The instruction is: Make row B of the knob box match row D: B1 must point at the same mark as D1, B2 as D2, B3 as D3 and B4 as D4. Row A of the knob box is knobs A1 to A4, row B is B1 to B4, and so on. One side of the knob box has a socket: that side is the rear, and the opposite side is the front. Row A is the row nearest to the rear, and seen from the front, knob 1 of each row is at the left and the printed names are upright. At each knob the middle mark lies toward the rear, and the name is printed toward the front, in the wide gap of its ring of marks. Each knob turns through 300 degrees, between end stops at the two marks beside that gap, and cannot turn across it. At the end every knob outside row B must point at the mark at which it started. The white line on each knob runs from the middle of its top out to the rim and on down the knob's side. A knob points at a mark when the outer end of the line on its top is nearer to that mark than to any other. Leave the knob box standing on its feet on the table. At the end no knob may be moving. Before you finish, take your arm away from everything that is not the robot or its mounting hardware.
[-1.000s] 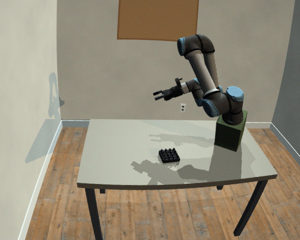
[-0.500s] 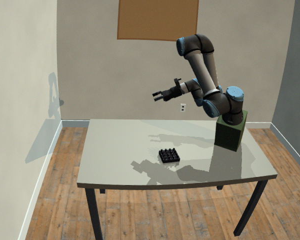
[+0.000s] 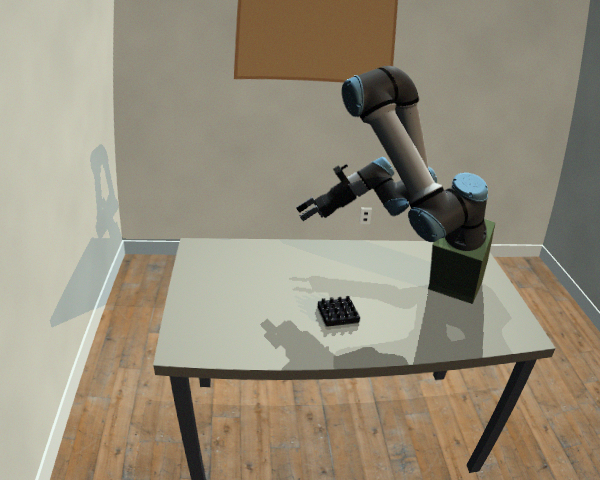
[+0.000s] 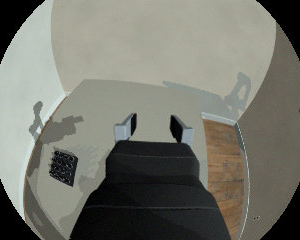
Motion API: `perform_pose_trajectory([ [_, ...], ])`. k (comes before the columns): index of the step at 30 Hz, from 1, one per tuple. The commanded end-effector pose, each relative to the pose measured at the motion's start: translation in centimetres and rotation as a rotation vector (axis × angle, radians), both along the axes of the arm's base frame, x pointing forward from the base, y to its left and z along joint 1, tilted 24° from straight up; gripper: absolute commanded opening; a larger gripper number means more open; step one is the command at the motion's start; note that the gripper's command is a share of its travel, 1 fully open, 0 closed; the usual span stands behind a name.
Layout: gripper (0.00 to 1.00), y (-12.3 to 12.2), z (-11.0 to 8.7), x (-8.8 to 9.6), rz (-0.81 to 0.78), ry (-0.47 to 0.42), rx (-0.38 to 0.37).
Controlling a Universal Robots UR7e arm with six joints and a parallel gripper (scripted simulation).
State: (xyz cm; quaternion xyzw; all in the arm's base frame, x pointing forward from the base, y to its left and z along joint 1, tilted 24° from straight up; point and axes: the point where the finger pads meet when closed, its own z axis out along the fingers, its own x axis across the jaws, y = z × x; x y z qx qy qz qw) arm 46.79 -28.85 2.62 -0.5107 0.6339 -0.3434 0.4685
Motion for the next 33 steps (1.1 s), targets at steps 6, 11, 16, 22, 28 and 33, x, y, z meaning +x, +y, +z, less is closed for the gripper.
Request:
perform_pose_trajectory([
  [6, 1.0, 4.9, -1.4, 2.9, 0.059, 0.166, 0.096],
  [11, 1.0, 9.3, -2.4, 3.9, 0.098, 0.28, 0.137],
  [16, 1.0, 12.7, -3.1, 4.1, 0.125, 0.366, 0.157],
  [22, 1.0, 16.5, -3.9, 3.7, 0.154, 0.465, 0.171],
  [28, 1.0, 21.0, -4.8, 2.6, 0.187, 0.586, 0.172],
  [33, 1.0, 24.7, -5.5, 0.9, 0.212, 0.689, 0.161],
])
